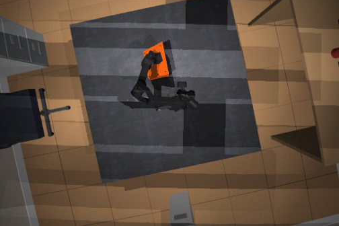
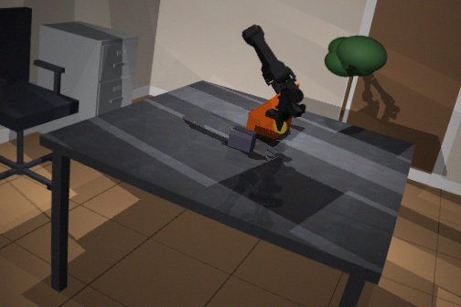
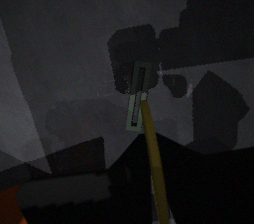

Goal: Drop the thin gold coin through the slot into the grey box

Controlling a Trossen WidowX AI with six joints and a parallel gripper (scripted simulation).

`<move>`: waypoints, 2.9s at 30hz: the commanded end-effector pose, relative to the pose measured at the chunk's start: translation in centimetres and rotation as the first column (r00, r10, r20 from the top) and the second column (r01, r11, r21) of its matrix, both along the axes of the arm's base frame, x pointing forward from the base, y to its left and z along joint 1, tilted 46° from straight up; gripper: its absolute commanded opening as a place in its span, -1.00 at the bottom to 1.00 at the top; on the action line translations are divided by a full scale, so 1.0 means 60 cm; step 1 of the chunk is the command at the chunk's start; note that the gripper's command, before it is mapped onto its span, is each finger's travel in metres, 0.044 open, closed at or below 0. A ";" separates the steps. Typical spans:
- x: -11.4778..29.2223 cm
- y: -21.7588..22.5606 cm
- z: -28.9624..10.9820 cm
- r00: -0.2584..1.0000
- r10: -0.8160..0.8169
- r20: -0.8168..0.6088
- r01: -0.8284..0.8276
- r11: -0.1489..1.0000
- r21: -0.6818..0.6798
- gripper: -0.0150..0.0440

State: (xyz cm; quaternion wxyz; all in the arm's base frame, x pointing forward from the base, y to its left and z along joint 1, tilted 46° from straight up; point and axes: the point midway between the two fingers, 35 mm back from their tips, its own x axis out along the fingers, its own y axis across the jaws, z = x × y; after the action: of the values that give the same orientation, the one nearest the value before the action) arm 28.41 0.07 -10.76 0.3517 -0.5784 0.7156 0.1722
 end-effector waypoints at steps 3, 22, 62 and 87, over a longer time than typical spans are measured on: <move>0.005 -0.002 0.007 0.980 0.143 -0.136 -0.141 0.990 0.029 -0.49; 0.017 -0.020 0.027 0.973 0.167 -0.159 -0.162 0.986 0.045 -0.49; 0.059 -0.134 0.136 0.971 0.176 -0.164 -0.172 0.984 0.039 -0.49; 0.058 -0.160 0.155 0.971 0.169 -0.170 -0.165 0.986 0.036 -0.49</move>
State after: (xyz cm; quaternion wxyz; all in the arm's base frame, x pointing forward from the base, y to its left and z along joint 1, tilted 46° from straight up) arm 31.93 -9.51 -1.46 0.2786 -0.6166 0.6896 0.2583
